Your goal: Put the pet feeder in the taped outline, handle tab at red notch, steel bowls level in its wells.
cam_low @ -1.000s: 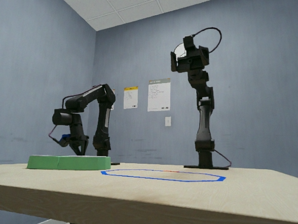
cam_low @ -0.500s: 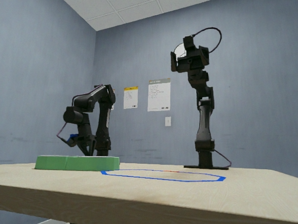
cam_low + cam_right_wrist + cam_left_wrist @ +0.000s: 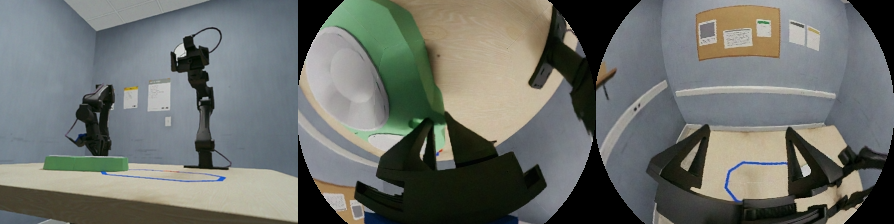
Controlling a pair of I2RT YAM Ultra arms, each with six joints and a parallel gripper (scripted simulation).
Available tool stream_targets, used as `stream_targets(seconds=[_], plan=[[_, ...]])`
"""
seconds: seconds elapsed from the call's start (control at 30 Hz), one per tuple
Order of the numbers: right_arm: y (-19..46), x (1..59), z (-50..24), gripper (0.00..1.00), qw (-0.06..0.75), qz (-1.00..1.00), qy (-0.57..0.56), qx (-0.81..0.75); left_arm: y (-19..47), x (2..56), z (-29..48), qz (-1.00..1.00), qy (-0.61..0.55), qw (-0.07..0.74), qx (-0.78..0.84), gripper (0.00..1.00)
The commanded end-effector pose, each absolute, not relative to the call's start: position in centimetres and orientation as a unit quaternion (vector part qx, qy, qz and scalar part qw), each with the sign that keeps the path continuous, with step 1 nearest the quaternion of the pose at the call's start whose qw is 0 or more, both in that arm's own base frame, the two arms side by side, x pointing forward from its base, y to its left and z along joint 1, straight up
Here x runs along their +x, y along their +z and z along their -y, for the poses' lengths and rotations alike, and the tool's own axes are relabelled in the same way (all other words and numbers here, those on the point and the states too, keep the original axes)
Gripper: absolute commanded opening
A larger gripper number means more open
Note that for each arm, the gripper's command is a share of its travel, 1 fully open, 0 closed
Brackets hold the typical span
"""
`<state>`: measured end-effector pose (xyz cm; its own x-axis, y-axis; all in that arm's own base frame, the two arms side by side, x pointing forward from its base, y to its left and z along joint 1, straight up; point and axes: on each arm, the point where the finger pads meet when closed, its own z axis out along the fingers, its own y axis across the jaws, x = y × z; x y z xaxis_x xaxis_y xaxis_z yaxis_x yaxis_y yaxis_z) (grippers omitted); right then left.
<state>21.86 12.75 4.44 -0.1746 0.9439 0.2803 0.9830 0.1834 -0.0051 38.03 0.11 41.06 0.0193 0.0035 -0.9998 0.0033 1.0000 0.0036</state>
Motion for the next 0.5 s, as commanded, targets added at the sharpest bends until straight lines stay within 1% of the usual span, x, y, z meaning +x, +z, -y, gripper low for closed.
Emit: stream_targets(seconds=[0.0, 0.17, 0.27, 0.47], plan=[[4.9, 23.3, -14.7, 0.16, 0.100, 0.750, -0.104, -0.646, 43.9, 37.7, 0.2, -0.674, -0.003, 0.738, 0.007, 1.00], [4.9, 23.4, -16.5, 0.16, 0.100, 0.746, -0.105, -0.650, 43.9, 37.7, 0.2, -0.674, -0.003, 0.738, 0.007, 1.00], [4.9, 23.1, -16.4, 0.16, 0.101, 0.758, -0.102, -0.636, 43.9, 37.7, 0.2, -0.674, -0.003, 0.738, 0.007, 1.00], [4.9, 23.5, -19.2, 0.16, 0.100, 0.740, -0.106, -0.657, 43.9, 37.7, 0.2, -0.674, -0.003, 0.738, 0.007, 1.00]])
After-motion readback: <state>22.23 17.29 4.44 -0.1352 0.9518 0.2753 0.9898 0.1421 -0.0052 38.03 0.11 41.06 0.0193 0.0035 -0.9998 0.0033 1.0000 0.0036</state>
